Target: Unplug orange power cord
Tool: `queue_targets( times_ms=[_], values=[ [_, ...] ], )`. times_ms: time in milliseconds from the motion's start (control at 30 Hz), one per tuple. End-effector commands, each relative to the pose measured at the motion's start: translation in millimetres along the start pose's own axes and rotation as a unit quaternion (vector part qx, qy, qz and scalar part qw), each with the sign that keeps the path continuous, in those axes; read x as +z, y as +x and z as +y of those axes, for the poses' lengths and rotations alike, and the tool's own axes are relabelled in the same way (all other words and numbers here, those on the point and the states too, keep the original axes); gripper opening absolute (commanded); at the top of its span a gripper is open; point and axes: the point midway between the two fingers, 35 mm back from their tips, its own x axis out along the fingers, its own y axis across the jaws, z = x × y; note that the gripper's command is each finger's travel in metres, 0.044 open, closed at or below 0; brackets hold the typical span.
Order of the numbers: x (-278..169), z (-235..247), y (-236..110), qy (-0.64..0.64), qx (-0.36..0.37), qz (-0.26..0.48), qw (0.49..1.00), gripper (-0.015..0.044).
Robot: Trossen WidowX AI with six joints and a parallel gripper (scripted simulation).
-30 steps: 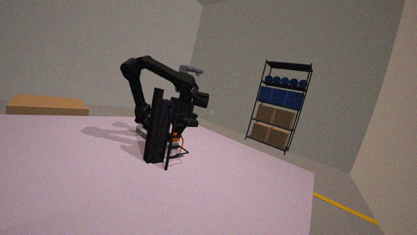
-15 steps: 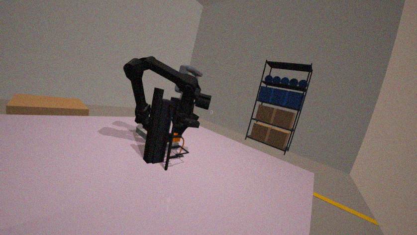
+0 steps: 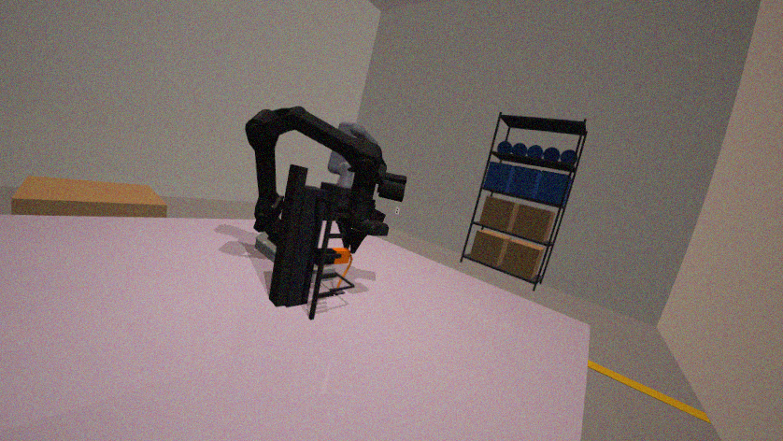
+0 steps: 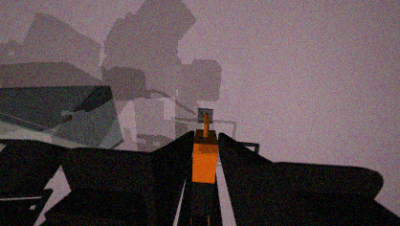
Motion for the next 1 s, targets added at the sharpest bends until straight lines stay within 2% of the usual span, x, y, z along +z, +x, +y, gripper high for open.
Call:
queue_targets(
  times_ms=[0, 233, 367, 533, 967],
  values=[
    [-1, 0, 0, 0.001, -0.001, -0.002, 1.0, 0.0157],
    [-1, 0, 0, 0.001, -0.001, -0.002, 1.0, 0.0341],
    [19, -1, -5, 0.001, -0.001, -0.003, 1.0, 0.044],
    [59, 0, -13, 0.001, -0.001, -0.004, 1.0, 0.044],
    [59, 0, -13, 0.001, -0.001, -0.004, 1.0, 0.044]
  ],
)
